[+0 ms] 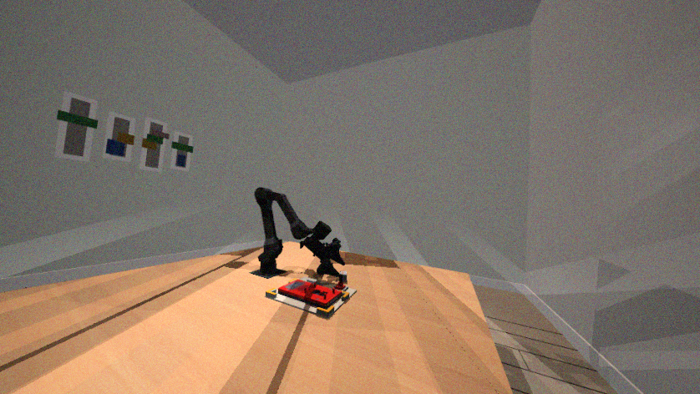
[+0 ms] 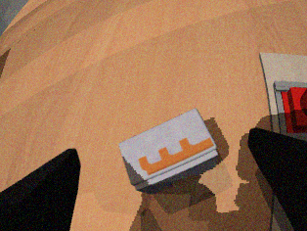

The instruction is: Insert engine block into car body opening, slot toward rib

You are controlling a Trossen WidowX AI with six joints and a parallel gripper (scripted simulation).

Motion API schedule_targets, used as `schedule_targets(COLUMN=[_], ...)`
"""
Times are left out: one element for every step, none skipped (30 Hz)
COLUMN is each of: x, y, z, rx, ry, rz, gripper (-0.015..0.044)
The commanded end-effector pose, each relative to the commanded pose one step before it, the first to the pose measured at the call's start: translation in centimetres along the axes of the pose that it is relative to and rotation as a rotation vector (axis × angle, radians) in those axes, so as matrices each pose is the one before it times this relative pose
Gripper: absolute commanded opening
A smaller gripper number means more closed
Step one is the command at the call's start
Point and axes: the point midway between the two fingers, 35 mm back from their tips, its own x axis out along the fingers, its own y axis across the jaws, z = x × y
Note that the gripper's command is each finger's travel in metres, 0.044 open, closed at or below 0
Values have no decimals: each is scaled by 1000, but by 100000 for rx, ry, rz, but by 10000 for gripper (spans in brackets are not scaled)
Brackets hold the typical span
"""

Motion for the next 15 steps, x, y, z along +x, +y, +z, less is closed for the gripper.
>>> schedule_targets(x=[406,81,78,75,72,73,70,65,60,58,55,52,49,46,43], y=[6,11,13,16,18,27,28,27,26,28,30,31,33,35,36], z=[249,52,52,51,50,51,49,48,46,45,43,42,40,39,37], rx=[12469,3293,3290,3287,3284,3229,3231,3253,3276,3273,3270,3268,3265,3262,3260], ry=[3557,903,888,872,855,872,851,815,778,756,734,711,687,662,637], rz=[-1667,-461,-491,-520,-548,-574,-603,-630,-655,-681,-705,-729,-753,-775,-797], gripper=[440,440,440,440,440,440,440,440,440,440,440,440,440,440,440])
